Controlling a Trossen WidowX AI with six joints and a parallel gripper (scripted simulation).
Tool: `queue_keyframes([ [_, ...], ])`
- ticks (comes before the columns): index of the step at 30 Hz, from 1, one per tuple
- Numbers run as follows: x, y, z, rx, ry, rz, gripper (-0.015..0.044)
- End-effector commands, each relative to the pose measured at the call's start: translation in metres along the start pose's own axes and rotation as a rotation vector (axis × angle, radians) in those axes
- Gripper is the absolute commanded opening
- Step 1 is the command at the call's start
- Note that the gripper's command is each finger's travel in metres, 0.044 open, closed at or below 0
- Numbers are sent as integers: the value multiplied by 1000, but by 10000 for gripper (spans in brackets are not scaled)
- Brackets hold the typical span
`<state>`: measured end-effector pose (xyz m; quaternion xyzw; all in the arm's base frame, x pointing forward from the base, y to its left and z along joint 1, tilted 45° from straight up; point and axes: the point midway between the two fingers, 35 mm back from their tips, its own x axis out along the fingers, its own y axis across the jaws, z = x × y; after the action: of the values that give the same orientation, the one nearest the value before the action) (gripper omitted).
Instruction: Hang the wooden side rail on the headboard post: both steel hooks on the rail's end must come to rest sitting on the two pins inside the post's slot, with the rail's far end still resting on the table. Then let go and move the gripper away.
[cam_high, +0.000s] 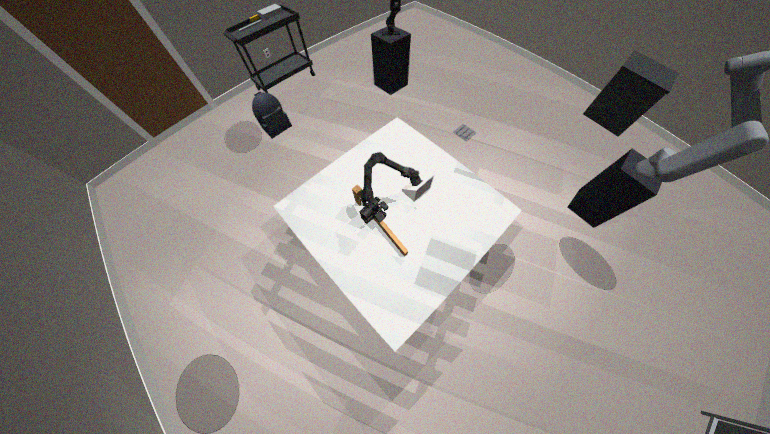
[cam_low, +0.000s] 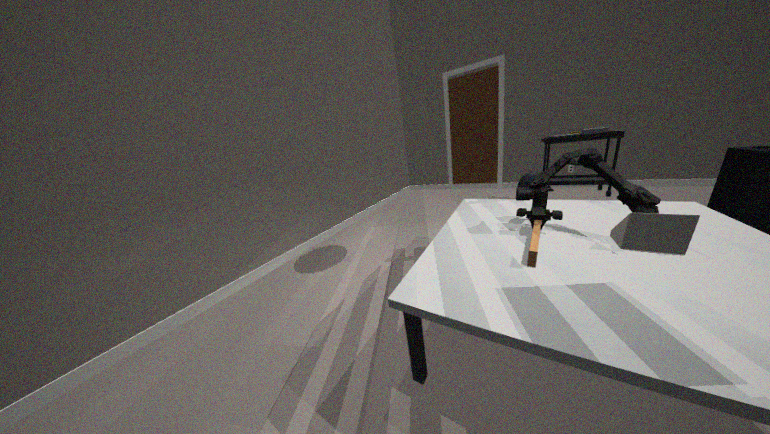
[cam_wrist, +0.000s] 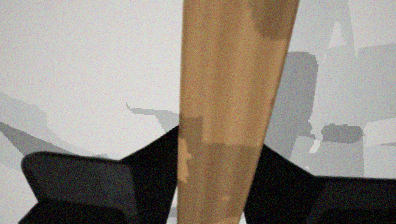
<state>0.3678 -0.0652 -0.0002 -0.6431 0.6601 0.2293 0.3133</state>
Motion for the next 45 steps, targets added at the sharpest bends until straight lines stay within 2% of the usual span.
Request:
queue_keyframes([
  [1, 0, 4, 1, -50, 1, 4, 0],
  [45, -4, 5, 0, -107, 1, 4, 0],
])
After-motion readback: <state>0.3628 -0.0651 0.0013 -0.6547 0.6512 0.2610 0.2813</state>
